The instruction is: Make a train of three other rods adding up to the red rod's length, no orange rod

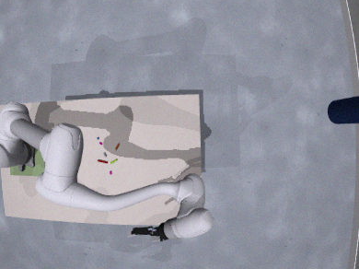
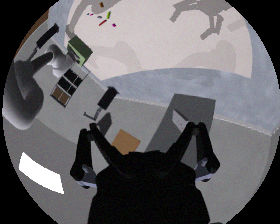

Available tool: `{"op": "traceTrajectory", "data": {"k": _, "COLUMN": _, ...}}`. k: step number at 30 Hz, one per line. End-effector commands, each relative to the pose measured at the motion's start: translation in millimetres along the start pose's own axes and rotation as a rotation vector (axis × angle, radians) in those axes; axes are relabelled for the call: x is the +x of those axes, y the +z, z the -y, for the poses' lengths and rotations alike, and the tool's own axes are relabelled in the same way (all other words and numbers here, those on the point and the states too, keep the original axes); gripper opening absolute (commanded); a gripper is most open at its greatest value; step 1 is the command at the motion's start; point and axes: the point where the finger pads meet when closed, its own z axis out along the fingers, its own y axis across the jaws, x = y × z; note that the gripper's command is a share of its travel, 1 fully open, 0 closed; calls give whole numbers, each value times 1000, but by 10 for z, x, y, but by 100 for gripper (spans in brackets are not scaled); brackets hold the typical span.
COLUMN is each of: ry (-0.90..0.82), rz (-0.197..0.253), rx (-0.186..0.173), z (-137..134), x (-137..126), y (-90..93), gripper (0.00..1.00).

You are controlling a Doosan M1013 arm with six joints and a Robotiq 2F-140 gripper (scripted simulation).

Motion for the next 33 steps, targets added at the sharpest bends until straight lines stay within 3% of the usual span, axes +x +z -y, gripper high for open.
{"op": "traceTrajectory", "data": {"k": 1, "ry": 0, "rz": 0, "rx": 0, "z": 2, "x": -2, "y": -1, "gripper": 100}}
{"op": "traceTrajectory", "data": {"k": 21, "ry": 5, "rz": 1, "rx": -10, "z": -1, "x": 24, "y": -11, "gripper": 100}}
{"op": "traceTrajectory", "data": {"k": 25, "ry": 32, "rz": -1, "rx": -66, "z": -9, "x": 190, "y": -61, "gripper": 100}}
{"op": "traceTrajectory", "data": {"k": 29, "ry": 89, "rz": -27, "rx": -172, "z": 31, "x": 589, "y": -132, "gripper": 100}}
{"op": "traceTrajectory", "data": {"k": 31, "ry": 95, "rz": -31, "rx": -182, "z": 39, "x": 632, "y": -137, "gripper": 100}}
{"op": "traceTrajectory", "data": {"k": 32, "ry": 117, "rz": -49, "rx": -217, "z": 76, "x": 800, "y": -151, "gripper": 100}}
{"op": "traceTrajectory", "data": {"k": 33, "ry": 117, "rz": -49, "rx": -217, "z": 76, "x": 800, "y": -151, "gripper": 100}}
